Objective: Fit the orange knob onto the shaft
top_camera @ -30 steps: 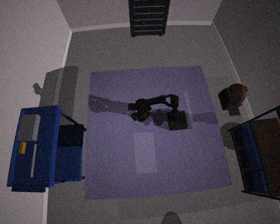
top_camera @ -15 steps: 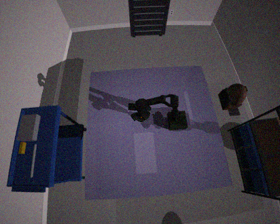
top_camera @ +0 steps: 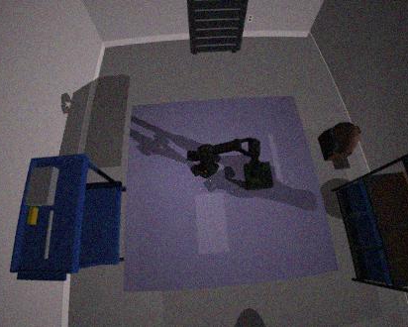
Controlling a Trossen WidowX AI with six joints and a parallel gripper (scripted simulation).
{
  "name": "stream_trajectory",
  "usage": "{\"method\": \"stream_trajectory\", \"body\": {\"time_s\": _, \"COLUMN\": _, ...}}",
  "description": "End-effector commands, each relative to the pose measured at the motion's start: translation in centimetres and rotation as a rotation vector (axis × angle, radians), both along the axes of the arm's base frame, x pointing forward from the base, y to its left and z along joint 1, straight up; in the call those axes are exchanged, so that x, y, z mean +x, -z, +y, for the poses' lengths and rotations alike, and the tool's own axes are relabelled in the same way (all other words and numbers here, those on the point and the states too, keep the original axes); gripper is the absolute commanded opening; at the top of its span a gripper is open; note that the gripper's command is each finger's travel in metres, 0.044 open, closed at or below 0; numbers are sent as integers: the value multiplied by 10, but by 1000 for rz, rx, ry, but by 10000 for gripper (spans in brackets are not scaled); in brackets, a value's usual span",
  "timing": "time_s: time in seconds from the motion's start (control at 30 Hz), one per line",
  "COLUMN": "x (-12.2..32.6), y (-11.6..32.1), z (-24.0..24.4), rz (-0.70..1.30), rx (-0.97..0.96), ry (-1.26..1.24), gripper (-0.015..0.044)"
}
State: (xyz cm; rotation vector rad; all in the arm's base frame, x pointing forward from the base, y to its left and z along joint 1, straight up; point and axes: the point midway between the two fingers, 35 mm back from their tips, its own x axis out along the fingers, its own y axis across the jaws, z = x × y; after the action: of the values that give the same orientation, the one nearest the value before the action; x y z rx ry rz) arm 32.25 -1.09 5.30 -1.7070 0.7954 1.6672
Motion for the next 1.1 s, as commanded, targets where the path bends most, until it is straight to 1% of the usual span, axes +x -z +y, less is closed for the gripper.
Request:
{"method": "stream_trajectory", "body": {"time_s": 0.0, "x": -1, "y": 0, "z": 0, "rz": -2, "rx": -2, "ry": -3, "gripper": 0}}
{"method": "stream_trajectory", "body": {"time_s": 0.37, "x": -1, "y": 5, "z": 0, "rz": -2, "rx": -2, "ry": -36, "gripper": 0}}
{"method": "stream_trajectory", "body": {"time_s": 0.83, "x": -2, "y": 13, "z": 0, "rz": -2, "rx": 0, "ry": 60, "gripper": 0}}
{"method": "stream_trajectory", "body": {"time_s": 1.07, "x": -2, "y": 16, "z": 1, "rz": -2, "rx": -1, "ry": 18, "gripper": 0}}
